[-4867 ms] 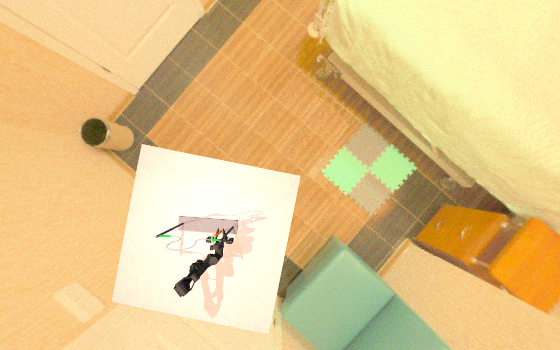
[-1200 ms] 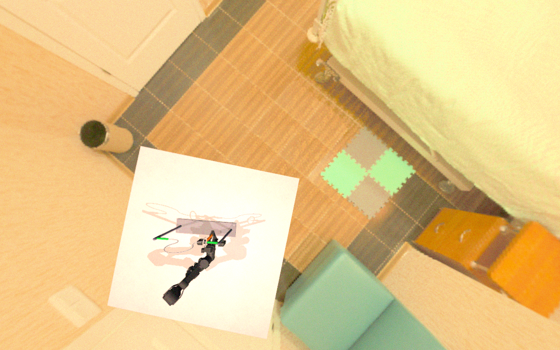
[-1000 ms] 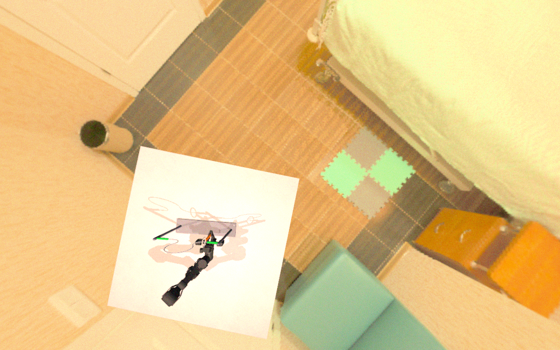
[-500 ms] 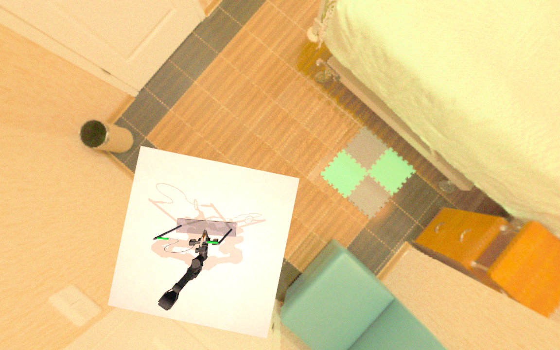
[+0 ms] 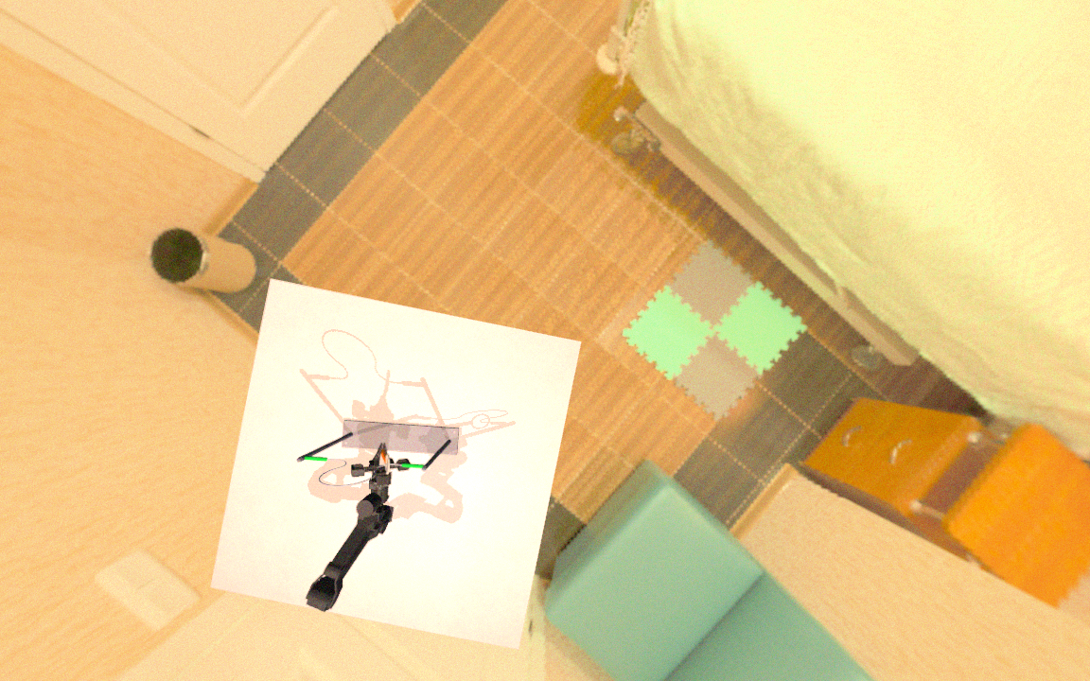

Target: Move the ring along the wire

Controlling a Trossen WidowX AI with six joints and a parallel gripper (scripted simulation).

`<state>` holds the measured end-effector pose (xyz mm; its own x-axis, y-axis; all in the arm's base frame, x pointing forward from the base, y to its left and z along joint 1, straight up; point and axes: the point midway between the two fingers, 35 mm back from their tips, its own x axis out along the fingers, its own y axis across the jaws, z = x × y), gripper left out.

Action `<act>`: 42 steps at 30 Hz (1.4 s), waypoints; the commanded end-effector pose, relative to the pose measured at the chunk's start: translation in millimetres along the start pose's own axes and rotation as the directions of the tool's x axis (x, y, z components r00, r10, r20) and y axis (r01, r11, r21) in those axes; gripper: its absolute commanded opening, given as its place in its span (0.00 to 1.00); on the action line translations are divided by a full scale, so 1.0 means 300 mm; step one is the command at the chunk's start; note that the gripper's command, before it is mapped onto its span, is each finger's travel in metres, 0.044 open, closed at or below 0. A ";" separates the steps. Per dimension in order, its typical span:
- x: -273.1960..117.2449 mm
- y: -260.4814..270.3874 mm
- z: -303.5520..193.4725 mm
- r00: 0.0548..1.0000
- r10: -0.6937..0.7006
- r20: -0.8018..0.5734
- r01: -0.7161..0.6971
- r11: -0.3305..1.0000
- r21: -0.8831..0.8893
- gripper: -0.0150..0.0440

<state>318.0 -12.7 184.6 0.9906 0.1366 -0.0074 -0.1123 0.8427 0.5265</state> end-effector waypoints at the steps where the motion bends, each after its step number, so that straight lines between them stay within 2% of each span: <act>1: -0.011 0.037 0.008 1.000 0.003 -0.023 -0.002 0.998 0.061 0.00; 16: -0.094 0.183 0.050 0.977 0.073 -0.200 -0.004 0.946 0.324 0.00; 30: -0.189 0.316 0.159 0.901 0.264 -0.344 -0.003 0.798 0.603 0.00; 42: -0.216 0.420 0.284 0.873 0.398 -0.283 0.003 0.574 0.819 0.00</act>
<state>247.9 39.2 310.8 0.8035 0.5908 -0.0733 -0.0061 0.1313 0.9913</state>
